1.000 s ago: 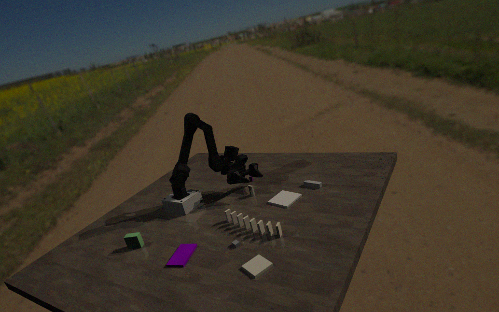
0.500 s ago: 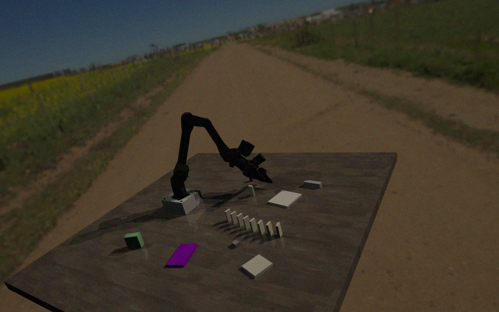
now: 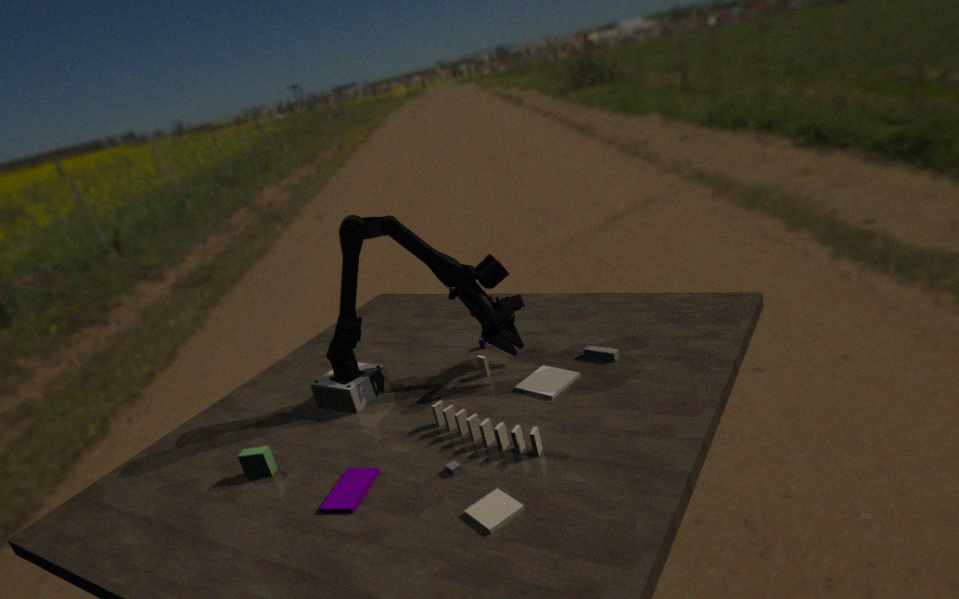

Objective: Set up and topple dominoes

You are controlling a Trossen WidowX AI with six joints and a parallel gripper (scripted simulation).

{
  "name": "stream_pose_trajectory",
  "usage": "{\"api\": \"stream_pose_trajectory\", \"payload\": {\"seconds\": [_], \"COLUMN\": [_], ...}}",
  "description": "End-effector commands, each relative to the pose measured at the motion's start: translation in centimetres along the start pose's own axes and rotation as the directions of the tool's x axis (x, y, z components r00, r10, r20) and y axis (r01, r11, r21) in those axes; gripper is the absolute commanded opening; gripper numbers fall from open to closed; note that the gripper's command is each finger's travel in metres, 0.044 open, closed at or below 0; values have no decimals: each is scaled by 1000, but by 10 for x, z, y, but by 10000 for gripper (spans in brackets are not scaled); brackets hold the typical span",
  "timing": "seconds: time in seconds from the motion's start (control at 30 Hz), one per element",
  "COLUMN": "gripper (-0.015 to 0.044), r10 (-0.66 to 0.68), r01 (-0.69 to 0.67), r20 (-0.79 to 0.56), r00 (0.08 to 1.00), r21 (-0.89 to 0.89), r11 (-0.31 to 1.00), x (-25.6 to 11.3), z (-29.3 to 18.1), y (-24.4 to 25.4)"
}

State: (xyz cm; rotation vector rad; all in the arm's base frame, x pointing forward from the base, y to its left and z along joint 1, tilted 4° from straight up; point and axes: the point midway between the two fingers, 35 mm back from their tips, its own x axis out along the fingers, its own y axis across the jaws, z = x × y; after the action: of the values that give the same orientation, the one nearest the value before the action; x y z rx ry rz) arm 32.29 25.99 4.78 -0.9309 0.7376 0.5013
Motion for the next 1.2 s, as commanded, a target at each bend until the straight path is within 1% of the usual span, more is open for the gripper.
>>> {"api": "stream_pose_trajectory", "payload": {"seconds": [0.0,0.3,0.83,0.9,1.1,1.17], "gripper": [440,440,440,440,440,440], "r10": [444,543,543,543,543,543], "r01": [-490,-611,-611,-611,-611,-611], "r20": [-221,-295,-295,-295,-295,-295], "r00": [868,786,786,786,786,786], "r21": [-239,-240,-240,-240,-239,-239], "r11": [838,754,754,754,754,754], "x": [-60,-85,-85,-80,-38,-34], "z": [-31,-49,-48,-49,-65,-68], "y": [-21,-21,-21,-18,11,14]}}
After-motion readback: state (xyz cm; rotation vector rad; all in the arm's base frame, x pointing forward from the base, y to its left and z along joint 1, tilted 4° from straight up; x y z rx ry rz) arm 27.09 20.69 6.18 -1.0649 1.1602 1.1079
